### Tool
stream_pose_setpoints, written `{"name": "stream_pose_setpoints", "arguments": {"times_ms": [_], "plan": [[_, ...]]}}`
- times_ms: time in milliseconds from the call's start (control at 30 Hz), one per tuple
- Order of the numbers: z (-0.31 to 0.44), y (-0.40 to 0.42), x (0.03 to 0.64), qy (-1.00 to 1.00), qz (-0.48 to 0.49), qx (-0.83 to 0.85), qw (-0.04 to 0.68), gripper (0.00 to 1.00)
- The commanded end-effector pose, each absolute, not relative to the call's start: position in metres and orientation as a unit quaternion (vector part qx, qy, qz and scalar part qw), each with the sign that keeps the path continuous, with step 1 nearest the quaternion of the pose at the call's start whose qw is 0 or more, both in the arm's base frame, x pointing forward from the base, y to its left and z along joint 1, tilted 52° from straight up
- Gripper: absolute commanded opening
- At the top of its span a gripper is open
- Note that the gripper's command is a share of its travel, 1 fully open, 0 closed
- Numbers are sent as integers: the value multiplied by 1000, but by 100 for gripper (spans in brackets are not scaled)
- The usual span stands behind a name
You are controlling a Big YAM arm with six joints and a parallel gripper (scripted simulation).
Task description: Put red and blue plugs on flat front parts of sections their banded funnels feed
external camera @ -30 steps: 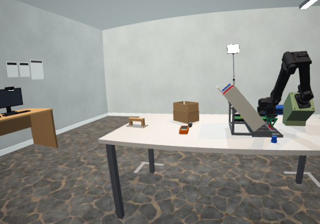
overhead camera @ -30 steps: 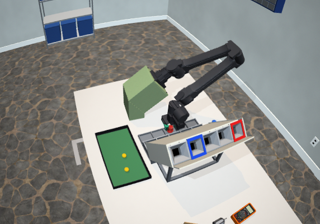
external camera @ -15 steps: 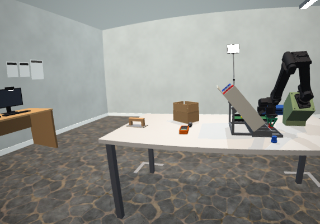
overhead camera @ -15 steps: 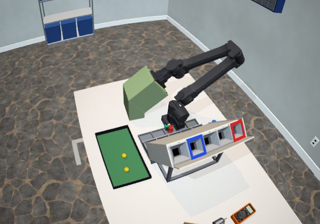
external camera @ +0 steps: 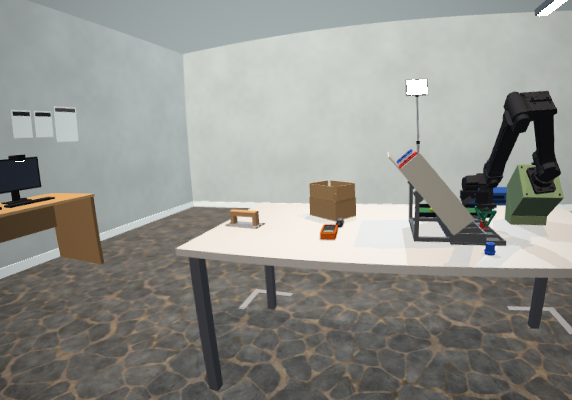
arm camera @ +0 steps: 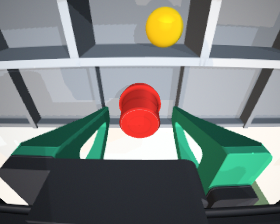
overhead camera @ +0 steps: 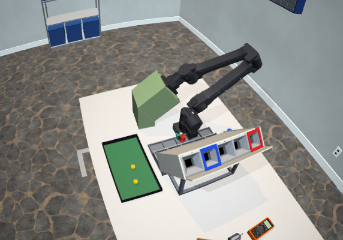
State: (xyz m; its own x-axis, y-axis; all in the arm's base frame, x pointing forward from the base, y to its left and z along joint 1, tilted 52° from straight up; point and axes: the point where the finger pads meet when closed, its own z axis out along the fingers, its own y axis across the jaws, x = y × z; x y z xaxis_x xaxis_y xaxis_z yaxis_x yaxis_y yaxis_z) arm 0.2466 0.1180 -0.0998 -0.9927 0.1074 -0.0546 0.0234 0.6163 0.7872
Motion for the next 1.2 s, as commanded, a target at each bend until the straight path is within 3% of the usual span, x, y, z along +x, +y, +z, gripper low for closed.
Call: {"name": "stream_pose_setpoints", "arguments": {"times_ms": [0,1167], "plan": [[-96,111,248,898,435,39,57,59],[-79,90,251,897,435,36,63,59]]}}
